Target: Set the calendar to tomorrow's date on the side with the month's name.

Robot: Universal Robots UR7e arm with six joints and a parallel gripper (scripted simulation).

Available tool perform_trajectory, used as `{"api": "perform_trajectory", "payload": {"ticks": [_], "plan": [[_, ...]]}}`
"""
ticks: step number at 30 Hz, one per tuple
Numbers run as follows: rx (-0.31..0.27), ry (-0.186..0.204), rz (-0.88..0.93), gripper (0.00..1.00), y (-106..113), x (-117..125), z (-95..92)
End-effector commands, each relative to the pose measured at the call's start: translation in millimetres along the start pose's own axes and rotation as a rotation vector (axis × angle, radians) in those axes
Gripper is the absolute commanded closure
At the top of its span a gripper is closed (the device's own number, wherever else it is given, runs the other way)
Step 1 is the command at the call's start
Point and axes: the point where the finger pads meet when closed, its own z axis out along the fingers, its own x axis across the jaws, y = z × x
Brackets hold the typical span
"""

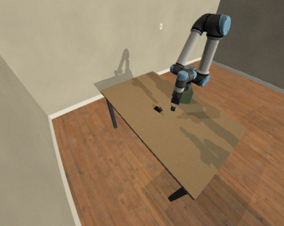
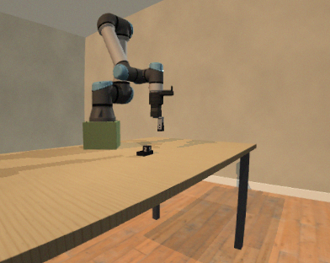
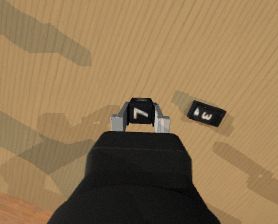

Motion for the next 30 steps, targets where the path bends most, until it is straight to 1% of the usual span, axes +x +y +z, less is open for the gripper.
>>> {"api": "perform_trajectory", "payload": {"ticks": [1,7,13,15,22,23,25,26,30], "plan": [[0.001,0.0,0.011,0.43,0,1,-0.3],[0.001,0.0,0.068,0.43,-1,3,-0.3],[0.001,0.0,0.189,0.43,-3,7,-0.4],[0.001,0.0,0.189,0.43,-3,7,-0.4],[0.001,0.0,0.406,0.43,-4,16,-0.5],[0.001,0.0,0.409,0.43,-4,16,-0.5],[0.001,0.0,0.485,0.43,-4,18,-0.6],[0.001,0.0,0.486,0.43,-4,18,-0.6],[0.001,0.0,0.609,0.43,-4,23,-0.6]]}}
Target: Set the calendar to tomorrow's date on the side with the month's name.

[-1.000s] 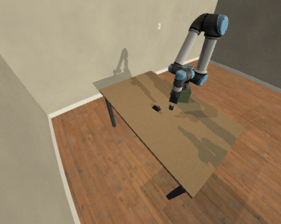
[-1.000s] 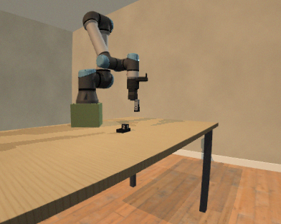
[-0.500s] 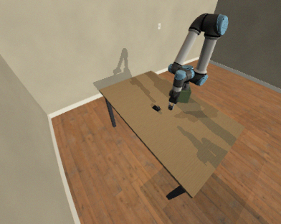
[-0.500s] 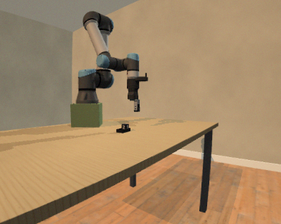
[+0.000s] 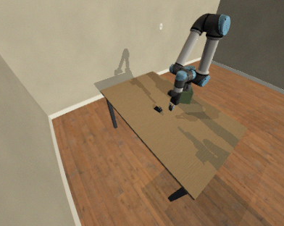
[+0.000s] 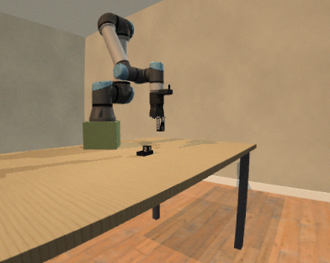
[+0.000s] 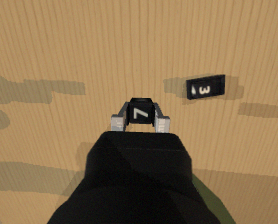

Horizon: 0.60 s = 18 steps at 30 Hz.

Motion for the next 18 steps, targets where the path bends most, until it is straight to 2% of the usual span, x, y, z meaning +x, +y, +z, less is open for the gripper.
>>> {"api": "perform_trajectory", "payload": {"ticks": [1,18], "plan": [[0.001,0.007,0.142,0.43,-3,4,-0.3],[0.003,0.007,0.579,0.43,-7,17,-0.6]]}}
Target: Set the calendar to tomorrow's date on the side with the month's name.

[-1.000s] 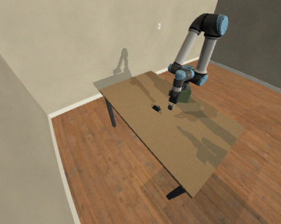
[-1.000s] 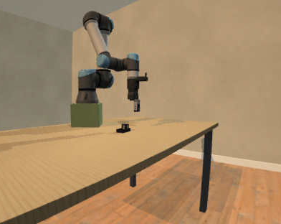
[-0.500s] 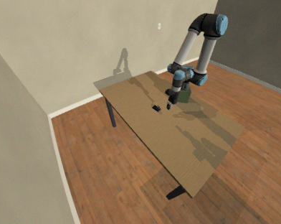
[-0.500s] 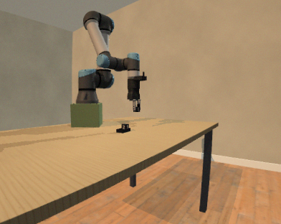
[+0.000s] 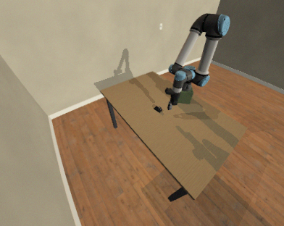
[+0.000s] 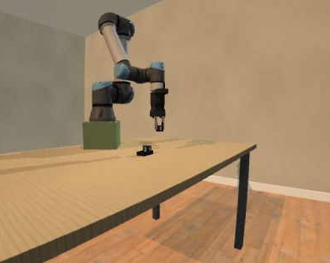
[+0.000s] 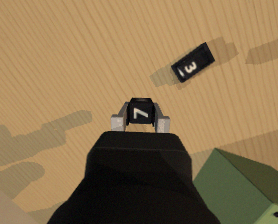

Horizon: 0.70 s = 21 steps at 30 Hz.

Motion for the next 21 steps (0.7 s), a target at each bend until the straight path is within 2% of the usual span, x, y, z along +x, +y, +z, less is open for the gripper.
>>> {"api": "perform_trajectory", "payload": {"ticks": [1,16,19,21], "plan": [[0.004,0.007,0.12,0.43,-3,2,-0.3],[0.006,0.006,0.54,0.43,-7,11,-0.5],[0.006,0.006,0.541,0.43,-7,11,-0.5],[0.006,0.006,0.609,0.43,-8,13,-0.5]]}}
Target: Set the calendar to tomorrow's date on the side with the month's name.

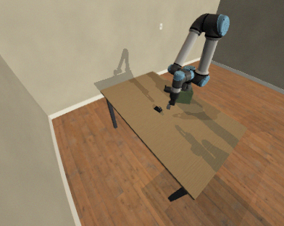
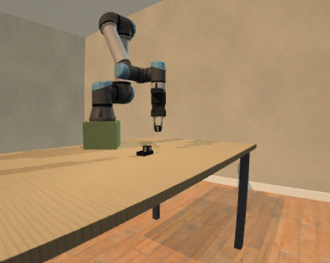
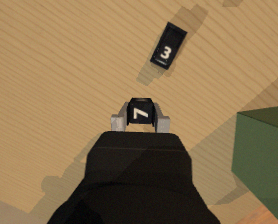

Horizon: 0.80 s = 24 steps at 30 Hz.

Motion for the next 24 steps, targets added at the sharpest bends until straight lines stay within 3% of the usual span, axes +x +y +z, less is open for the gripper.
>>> {"api": "perform_trajectory", "payload": {"ticks": [1,12,24], "plan": [[0.006,0.003,0.143,0.43,-2.3,1.5,-0.3],[0.006,0.003,0.374,0.43,-4.6,4.6,-0.3],[0.006,0.002,0.418,0.43,-4.9,5.1,-0.3]]}}
